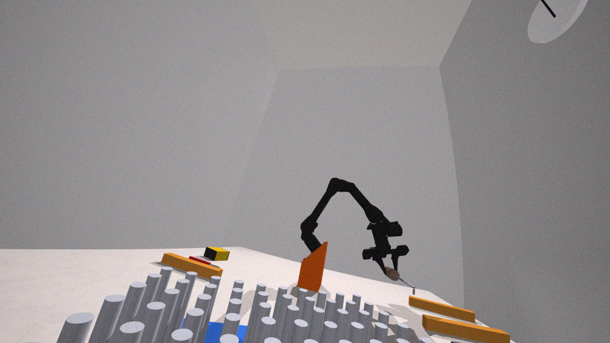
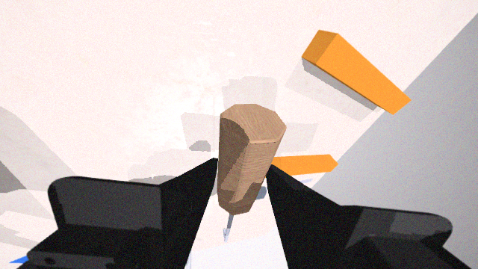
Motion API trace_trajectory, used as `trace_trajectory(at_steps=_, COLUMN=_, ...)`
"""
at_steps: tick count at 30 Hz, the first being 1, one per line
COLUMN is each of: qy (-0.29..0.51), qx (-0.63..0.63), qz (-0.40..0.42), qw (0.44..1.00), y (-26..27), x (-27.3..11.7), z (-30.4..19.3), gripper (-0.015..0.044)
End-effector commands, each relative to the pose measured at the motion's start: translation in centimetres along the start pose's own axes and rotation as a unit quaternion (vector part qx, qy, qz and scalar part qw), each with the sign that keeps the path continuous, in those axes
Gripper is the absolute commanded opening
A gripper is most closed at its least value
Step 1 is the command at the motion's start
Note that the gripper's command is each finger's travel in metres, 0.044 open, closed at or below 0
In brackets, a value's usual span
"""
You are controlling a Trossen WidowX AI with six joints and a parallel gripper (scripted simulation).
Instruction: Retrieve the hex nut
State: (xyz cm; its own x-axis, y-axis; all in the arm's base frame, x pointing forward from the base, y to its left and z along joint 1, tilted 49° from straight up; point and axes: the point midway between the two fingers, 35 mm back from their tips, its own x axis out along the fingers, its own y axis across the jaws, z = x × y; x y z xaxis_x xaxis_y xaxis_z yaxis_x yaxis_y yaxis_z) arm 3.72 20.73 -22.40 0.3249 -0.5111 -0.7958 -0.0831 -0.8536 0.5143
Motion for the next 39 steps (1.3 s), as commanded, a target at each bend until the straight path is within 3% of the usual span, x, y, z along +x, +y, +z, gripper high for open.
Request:
trace_trajectory(at_steps=1, qy=0.003, qx=-0.001, qz=-0.004, qw=1.0, y=-0.8, x=-3.1, z=-1.6, gripper=0.0)
trace_trajectory(at_steps=6, qy=0.004, qx=-0.001, qz=-0.003, qw=1.0, y=-1.0, x=-6.3, z=-3.2, gripper=0.0)
trace_trajectory(at_steps=13, qy=0.001, qx=0.014, qz=-0.004, qw=1.0, y=-1.0, x=-6.5, z=-3.5, gripper=0.0)
trace_trajectory(at_steps=30, qy=-0.048, qx=0.284, qz=-0.005, qw=0.957, y=-0.6, x=-7.8, z=-8.6, gripper=0.0)
trace_trajectory(at_steps=39, qy=-0.066, qx=0.32, qz=0.0, qw=0.945, y=0.7, x=-8.4, z=-11.0, gripper=0.0)
